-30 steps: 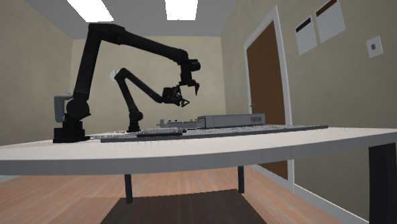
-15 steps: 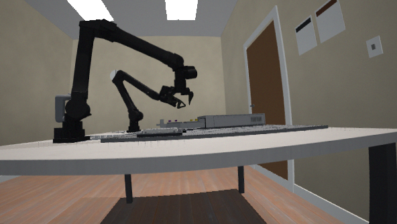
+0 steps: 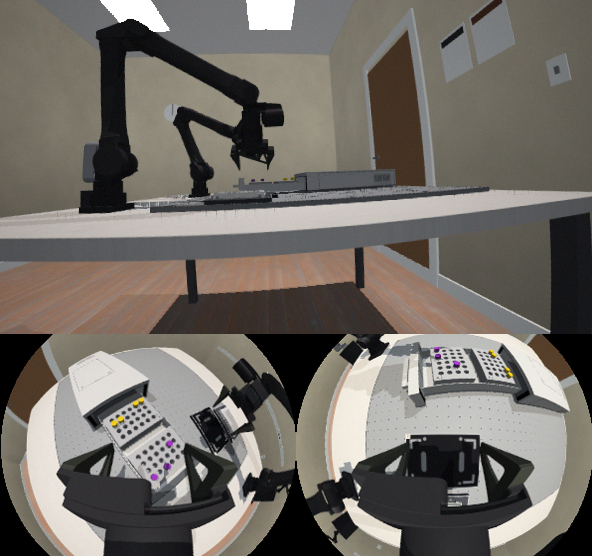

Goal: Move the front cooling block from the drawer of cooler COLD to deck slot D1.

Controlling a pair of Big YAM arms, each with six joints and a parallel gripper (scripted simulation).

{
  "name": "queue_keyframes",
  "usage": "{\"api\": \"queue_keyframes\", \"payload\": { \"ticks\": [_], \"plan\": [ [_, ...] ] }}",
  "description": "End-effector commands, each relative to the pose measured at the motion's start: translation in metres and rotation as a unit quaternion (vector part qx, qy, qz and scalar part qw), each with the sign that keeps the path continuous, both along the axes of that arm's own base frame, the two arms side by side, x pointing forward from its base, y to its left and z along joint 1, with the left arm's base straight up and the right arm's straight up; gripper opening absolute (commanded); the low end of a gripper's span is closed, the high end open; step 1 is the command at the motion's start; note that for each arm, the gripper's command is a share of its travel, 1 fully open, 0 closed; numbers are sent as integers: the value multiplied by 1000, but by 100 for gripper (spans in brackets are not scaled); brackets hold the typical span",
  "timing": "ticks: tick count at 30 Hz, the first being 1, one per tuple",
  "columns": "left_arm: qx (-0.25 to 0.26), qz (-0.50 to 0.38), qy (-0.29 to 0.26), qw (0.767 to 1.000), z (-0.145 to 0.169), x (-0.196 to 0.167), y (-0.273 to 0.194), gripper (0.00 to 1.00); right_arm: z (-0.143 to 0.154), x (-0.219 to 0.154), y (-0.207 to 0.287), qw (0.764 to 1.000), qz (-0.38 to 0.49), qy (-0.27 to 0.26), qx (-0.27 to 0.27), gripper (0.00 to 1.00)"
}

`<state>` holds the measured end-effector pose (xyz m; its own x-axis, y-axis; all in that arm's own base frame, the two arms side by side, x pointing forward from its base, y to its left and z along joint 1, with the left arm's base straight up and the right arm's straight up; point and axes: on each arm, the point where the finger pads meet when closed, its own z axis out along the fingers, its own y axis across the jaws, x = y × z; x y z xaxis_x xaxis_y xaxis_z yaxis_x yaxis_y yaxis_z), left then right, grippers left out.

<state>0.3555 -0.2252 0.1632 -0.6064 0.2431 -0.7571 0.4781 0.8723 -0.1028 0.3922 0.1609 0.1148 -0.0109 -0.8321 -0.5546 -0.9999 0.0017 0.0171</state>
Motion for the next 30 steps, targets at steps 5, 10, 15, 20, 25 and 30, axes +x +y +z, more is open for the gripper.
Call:
{"api": "queue_keyframes", "payload": {
  "ticks": [5,10,15,20,25,30],
  "plan": [
    [152,-94,63,982,-4,-1,-41,100,6,-1,-37,999,4,-29,20,100],
    [217,-175,101,955,-13,-2,-44,100,15,10,-39,999,-9,-33,23,100],
    [262,-246,126,925,-18,2,-42,100,47,17,-22,997,-27,-36,58,100],
    [287,-290,140,902,-21,2,-42,100,67,18,-8,995,-28,-38,86,100],
    [338,-381,162,846,-27,-2,-48,100,119,20,12,987,-41,-37,152,100],
    [363,-422,181,811,-31,-2,-51,100,176,16,31,973,-40,-38,222,100]
  ]
}}
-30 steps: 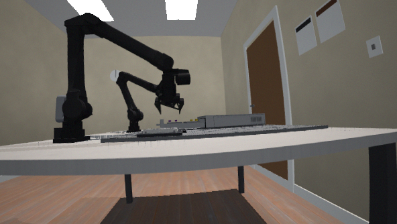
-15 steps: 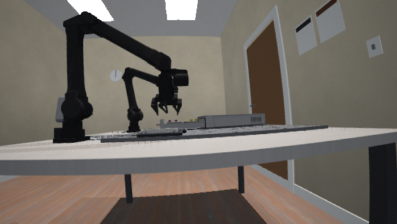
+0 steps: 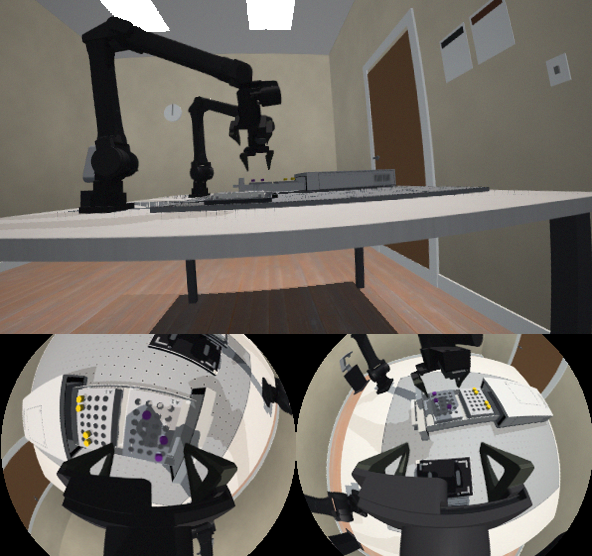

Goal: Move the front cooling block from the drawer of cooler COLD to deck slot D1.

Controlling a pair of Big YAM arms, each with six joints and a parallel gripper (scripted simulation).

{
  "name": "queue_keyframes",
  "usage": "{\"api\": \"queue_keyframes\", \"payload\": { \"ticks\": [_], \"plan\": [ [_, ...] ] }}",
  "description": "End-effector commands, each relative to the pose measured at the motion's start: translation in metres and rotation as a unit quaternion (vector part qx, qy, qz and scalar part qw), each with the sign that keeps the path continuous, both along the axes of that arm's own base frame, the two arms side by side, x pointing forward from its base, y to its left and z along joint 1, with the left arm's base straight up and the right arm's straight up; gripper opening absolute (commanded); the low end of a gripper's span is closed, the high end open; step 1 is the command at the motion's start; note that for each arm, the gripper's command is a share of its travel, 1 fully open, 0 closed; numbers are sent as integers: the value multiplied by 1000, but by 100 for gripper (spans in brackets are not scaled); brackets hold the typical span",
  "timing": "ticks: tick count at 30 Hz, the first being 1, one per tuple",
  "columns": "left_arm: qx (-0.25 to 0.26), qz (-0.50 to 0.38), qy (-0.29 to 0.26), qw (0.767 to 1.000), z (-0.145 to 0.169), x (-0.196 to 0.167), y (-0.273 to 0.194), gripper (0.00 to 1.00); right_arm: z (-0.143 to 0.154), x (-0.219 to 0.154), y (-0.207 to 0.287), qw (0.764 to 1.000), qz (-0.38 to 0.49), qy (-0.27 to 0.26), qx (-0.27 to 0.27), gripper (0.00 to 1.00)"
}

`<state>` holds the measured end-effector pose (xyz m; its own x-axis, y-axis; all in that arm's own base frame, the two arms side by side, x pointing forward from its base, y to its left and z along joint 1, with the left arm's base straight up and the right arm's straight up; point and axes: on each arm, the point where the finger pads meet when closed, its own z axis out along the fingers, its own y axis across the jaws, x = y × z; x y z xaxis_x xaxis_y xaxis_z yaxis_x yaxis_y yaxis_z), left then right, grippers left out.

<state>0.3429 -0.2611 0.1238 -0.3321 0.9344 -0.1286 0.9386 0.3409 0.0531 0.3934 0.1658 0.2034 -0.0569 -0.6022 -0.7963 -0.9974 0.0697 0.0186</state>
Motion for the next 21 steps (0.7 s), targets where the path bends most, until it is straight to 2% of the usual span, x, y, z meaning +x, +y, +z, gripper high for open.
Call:
{"api": "queue_keyframes", "payload": {
  "ticks": [1,5,13,15,21],
  "plan": [
    [47,-105,29,993,7,11,-15,100,101,12,31,997,-5,-35,75,100],
    [52,-96,34,993,4,13,-16,100,124,7,38,993,8,-42,106,100],
    [51,-90,34,994,4,16,-13,100,119,10,39,993,14,-42,109,100],
    [56,-96,41,993,-8,10,-8,100,119,10,39,993,14,-42,108,100],
    [54,-96,38,993,-17,14,-11,100,119,10,39,993,14,-42,108,100]
  ]
}}
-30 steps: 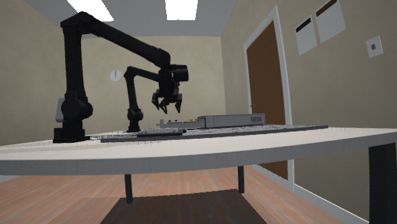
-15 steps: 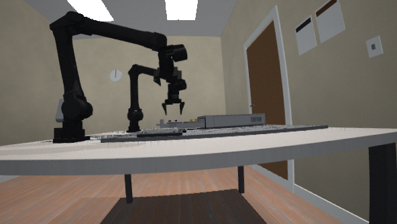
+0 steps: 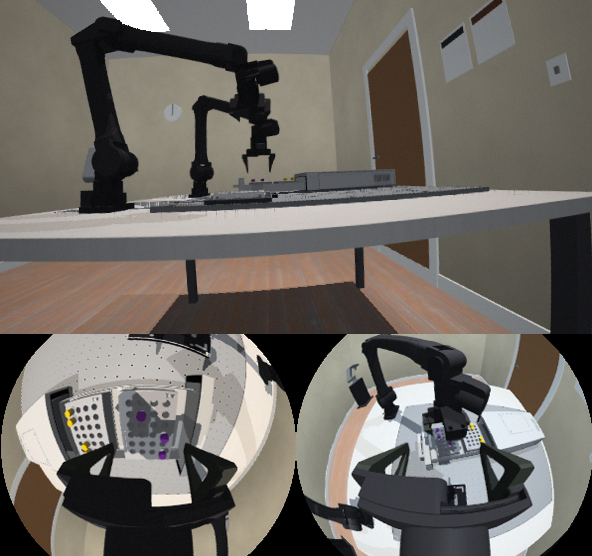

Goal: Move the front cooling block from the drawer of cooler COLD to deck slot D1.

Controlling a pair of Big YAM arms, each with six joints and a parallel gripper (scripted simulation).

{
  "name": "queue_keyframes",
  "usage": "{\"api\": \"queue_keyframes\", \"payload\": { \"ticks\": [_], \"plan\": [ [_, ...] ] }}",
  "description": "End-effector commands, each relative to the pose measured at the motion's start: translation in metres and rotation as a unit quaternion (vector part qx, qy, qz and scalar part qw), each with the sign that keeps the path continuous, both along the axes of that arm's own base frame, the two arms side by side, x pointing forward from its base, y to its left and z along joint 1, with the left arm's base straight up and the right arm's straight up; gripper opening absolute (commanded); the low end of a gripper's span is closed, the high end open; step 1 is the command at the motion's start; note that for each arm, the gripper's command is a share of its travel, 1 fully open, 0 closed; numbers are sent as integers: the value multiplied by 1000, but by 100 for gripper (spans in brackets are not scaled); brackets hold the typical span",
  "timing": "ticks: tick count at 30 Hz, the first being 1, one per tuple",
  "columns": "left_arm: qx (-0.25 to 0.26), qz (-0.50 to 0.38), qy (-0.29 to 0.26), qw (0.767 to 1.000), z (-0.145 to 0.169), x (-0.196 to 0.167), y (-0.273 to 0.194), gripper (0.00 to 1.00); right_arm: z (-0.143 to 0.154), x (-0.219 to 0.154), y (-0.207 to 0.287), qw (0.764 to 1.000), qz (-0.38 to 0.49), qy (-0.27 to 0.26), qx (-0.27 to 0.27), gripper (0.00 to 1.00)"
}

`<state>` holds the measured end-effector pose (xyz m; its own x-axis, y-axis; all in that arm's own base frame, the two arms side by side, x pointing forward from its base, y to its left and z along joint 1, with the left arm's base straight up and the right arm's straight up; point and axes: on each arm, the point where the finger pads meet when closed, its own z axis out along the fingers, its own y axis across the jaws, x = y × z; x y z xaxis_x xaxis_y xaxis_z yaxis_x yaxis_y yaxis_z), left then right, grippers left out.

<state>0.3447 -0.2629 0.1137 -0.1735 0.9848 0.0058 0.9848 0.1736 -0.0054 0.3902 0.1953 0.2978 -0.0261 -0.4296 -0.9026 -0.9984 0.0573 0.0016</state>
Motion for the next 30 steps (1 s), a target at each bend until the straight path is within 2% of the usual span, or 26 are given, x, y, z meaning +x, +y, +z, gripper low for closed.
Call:
{"api": "queue_keyframes", "payload": {
  "ticks": [1,30],
  "plan": [
    [-5,-11,-7,1000,-8,12,-9,100,25,13,9,1000,6,-28,7,100],
    [1,-10,1,1000,-52,5,-4,100,25,13,9,1000,6,-28,7,100]
  ]
}}
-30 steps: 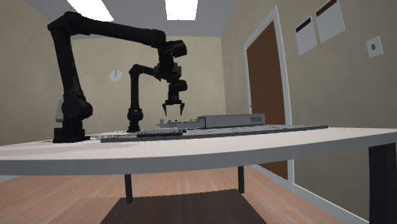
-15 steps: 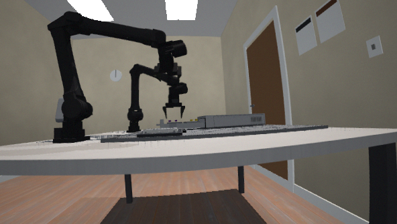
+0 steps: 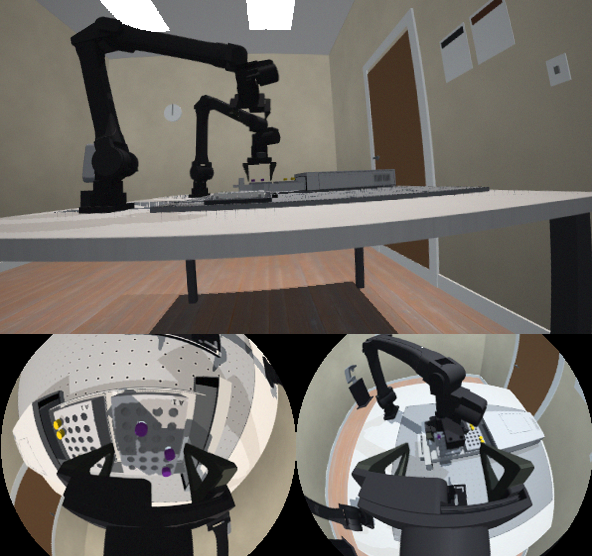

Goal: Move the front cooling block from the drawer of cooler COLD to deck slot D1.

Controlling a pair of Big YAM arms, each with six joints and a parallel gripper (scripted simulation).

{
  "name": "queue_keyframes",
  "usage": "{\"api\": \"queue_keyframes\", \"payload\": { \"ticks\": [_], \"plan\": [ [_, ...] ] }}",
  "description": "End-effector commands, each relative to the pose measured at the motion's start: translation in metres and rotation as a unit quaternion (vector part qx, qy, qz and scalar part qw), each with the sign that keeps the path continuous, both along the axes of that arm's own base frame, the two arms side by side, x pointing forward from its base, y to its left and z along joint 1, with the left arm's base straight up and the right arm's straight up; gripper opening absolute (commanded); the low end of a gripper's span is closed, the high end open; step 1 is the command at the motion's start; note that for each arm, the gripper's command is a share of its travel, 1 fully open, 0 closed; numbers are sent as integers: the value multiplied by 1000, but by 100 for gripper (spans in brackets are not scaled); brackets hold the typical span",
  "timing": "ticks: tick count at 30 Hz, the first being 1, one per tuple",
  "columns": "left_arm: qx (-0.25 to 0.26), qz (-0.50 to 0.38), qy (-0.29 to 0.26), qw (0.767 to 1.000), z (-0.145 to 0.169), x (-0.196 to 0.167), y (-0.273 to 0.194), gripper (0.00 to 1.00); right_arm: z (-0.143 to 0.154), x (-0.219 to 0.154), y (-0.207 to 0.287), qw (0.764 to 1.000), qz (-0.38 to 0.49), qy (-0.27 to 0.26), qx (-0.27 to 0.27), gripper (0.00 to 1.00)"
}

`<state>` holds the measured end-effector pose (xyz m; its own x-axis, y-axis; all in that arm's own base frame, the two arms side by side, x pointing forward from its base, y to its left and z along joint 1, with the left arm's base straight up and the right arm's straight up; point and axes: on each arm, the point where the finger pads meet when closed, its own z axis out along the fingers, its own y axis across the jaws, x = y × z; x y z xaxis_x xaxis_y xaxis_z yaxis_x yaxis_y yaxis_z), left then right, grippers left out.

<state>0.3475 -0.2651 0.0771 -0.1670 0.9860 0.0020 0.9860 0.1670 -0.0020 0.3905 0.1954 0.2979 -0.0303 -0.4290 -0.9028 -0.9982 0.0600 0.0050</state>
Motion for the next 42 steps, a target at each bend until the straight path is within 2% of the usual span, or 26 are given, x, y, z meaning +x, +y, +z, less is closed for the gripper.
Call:
{"api": "queue_keyframes", "payload": {
  "ticks": [1,24,25,32,34,36,37,42],
  "plan": [
    [2,-7,3,1000,-17,2,-2,100,25,13,9,1000,7,-30,7,100],
    [5,-7,7,1000,-47,-2,2,98,25,13,9,1000,7,-30,7,100],
    [-2,-7,-3,1000,-39,7,-5,96,25,13,9,1000,7,-30,7,100],
    [-4,-6,-5,1000,-32,4,-4,76,25,13,9,1000,7,-30,7,100],
    [-4,-6,-5,1000,-33,4,-4,53,25,13,9,1000,7,-30,7,100],
    [-4,-6,-4,1000,-33,3,-3,76,25,13,9,1000,7,-30,7,100],
    [-5,-6,-6,1000,-28,2,-3,84,25,13,9,1000,7,-30,7,100],
    [-11,-6,-11,1000,-12,1,-3,84,25,13,9,1000,7,-30,7,100]
  ]
}}
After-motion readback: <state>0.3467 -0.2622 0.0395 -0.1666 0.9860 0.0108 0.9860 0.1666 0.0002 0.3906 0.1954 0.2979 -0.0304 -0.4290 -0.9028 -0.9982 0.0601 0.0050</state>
